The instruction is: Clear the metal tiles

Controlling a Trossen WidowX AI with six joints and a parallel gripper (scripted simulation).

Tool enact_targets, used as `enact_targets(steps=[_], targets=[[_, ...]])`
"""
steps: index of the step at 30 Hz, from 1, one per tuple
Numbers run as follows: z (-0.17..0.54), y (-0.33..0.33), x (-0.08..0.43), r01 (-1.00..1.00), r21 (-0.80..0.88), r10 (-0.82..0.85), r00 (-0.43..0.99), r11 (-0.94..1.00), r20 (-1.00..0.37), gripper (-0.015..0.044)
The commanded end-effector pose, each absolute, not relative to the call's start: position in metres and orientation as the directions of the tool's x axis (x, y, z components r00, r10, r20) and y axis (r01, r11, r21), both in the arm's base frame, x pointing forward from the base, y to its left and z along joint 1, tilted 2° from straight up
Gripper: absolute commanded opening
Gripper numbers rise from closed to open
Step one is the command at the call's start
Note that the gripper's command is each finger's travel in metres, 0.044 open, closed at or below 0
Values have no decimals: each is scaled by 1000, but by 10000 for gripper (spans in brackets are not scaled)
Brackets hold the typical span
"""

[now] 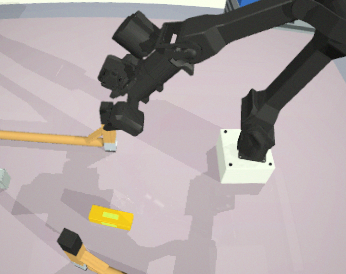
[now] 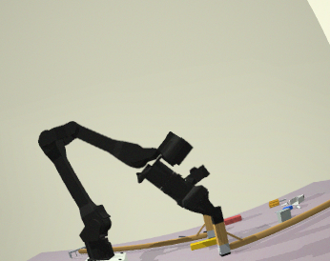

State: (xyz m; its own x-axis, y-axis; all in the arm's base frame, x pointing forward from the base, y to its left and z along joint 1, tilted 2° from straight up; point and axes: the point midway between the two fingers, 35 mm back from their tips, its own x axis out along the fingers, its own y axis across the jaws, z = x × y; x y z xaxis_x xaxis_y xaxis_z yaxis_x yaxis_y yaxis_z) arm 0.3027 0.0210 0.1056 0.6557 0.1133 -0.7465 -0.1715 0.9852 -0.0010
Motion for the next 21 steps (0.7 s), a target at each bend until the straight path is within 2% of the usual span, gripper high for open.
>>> enact_targets(steps=[1, 21], targets=[[100, 21, 306, -167, -1, 109, 653, 986, -749, 440], [74, 25, 325, -167, -1, 110, 654, 986, -748, 440]])
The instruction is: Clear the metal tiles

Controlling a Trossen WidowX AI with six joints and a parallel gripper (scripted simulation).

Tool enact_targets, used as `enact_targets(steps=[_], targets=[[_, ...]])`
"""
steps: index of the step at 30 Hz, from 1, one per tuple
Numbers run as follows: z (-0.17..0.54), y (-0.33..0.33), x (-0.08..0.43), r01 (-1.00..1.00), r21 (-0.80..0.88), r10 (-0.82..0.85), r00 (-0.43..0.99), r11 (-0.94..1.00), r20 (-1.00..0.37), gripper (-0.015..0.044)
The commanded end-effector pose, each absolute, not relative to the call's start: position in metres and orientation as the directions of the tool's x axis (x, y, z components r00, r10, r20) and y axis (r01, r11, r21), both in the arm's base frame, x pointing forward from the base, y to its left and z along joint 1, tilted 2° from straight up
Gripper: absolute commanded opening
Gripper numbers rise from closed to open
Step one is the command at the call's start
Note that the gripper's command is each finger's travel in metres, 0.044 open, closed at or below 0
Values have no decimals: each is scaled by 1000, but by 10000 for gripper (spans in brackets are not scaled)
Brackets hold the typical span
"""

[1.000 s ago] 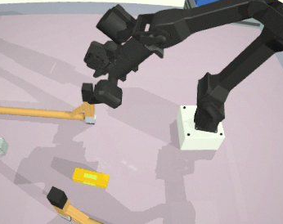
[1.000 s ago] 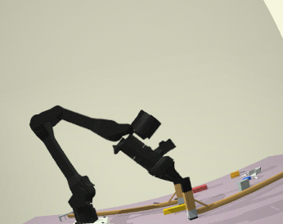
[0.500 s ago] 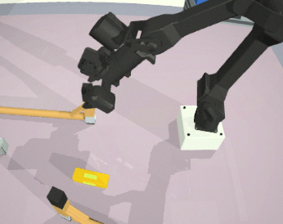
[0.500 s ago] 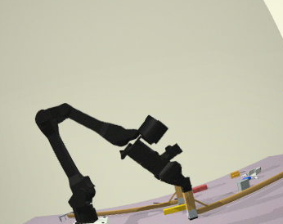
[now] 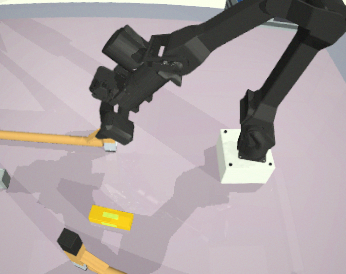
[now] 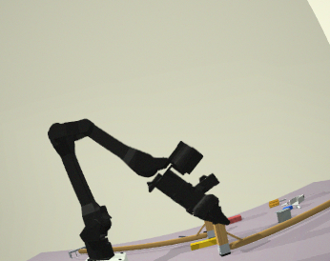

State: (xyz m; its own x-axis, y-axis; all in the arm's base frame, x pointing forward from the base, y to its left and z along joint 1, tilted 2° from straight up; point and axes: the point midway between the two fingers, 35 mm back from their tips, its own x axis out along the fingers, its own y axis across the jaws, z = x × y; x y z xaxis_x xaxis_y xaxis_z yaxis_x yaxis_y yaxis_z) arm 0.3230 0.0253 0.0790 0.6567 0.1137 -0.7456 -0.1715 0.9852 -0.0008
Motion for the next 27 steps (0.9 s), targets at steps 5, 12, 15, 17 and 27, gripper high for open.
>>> enact_targets(steps=[5, 12, 15, 17, 27], targets=[[75, 26, 325, -172, -1, 114, 657, 985, -746, 388], [75, 26, 325, -172, -1, 114, 657, 985, -746, 204], [75, 26, 325, -172, -1, 114, 657, 985, -746, 125], [75, 26, 325, -172, -1, 114, 657, 985, -746, 112], [76, 26, 325, -171, 0, 114, 657, 985, -745, 0]])
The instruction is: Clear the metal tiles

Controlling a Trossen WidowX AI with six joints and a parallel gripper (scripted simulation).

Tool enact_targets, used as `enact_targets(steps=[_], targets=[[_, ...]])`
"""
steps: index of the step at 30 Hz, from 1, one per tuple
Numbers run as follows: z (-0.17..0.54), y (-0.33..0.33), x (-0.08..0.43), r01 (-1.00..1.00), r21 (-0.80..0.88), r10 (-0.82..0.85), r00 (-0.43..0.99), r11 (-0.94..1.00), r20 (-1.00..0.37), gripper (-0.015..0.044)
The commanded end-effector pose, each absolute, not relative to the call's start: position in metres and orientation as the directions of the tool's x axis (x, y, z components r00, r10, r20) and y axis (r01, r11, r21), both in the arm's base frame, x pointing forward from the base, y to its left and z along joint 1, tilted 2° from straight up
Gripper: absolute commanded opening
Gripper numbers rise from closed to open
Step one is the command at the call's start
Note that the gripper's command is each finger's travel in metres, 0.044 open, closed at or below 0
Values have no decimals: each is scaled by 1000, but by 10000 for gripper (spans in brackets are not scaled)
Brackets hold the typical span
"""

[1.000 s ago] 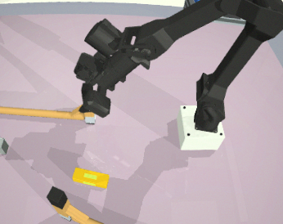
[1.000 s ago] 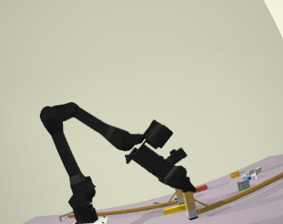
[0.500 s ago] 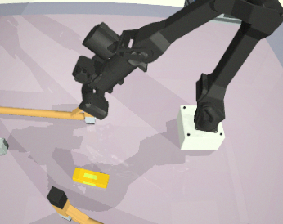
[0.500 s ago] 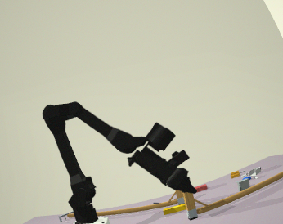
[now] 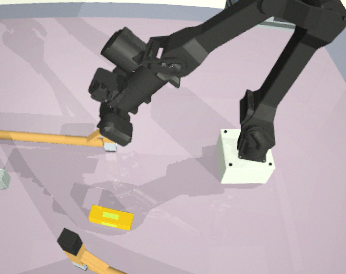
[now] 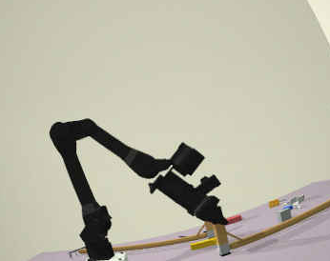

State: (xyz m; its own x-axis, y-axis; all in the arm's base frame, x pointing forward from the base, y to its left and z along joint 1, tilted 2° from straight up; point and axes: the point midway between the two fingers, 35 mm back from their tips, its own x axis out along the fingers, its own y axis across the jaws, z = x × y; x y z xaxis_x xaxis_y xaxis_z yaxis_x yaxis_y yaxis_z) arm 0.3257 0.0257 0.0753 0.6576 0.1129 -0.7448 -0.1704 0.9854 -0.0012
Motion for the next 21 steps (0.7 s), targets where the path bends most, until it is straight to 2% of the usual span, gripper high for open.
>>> enact_targets(steps=[1, 21], targets=[[77, 26, 325, -171, 0, 114, 657, 985, -745, 0], [77, 48, 320, -180, 2, 120, 652, 984, -749, 0]])
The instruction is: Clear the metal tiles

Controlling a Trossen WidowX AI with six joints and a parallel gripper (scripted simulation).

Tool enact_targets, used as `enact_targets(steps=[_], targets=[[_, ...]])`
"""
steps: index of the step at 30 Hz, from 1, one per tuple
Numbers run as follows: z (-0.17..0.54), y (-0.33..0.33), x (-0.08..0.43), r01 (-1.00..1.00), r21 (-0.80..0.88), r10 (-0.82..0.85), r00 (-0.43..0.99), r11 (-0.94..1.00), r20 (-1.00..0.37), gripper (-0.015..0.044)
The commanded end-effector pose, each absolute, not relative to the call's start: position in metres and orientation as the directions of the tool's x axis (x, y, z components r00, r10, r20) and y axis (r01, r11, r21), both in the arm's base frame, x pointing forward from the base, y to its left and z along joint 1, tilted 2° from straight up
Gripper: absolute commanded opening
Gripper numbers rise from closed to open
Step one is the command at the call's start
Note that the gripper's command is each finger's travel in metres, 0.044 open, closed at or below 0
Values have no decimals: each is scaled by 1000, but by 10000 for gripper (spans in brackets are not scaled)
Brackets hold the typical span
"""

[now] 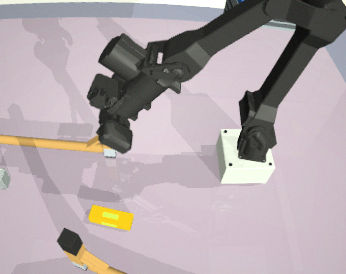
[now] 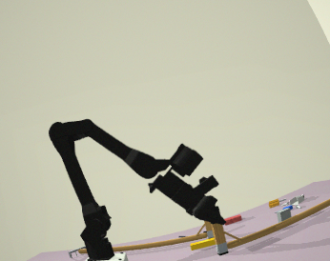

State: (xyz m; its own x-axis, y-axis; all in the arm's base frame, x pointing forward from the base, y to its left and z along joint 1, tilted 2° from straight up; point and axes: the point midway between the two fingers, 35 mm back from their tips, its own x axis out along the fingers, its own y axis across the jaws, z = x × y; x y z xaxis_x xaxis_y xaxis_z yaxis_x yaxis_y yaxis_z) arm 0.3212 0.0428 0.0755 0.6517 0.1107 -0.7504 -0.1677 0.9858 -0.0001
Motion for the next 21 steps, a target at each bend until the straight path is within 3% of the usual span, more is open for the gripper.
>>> enact_targets(steps=[1, 21], targets=[[77, 50, 320, -180, 2, 121, 652, 984, -749, 0], [77, 75, 311, -190, 3, 128, 649, 982, -750, 0]])
